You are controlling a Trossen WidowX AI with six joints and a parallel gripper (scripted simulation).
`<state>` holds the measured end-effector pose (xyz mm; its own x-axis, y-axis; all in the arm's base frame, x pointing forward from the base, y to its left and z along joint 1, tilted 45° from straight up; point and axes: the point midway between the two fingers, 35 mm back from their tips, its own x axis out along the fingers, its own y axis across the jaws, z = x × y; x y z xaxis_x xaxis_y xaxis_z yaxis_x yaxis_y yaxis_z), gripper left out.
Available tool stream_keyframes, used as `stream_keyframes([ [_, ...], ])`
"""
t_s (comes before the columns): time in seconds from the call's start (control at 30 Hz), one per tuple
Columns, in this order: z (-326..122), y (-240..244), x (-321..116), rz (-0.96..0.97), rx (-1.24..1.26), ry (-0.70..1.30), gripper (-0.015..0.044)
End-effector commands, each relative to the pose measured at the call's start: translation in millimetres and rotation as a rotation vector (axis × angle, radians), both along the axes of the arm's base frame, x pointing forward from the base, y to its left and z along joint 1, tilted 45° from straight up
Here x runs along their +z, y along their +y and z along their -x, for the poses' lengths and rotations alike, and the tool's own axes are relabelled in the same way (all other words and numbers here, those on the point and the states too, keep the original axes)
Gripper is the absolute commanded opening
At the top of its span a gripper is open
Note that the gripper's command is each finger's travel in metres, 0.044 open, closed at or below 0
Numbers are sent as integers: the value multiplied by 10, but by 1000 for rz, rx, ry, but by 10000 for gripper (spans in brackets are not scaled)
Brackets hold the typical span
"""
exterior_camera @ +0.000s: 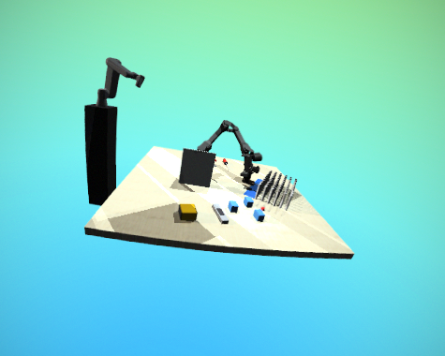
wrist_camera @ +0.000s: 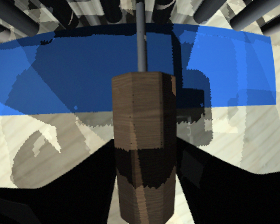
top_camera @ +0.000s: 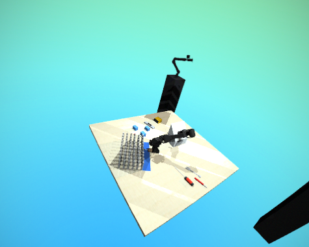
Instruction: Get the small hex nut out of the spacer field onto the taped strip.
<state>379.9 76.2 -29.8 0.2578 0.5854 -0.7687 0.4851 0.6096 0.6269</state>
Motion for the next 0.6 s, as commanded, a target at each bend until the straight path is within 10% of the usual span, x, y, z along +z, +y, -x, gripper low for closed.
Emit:
stream_keyframes([
  [0.0, -50, -11, 11, -1, 4, -11, 0],
  [0.57, -95, 5, -43, -1, 4, -11, 0],
])
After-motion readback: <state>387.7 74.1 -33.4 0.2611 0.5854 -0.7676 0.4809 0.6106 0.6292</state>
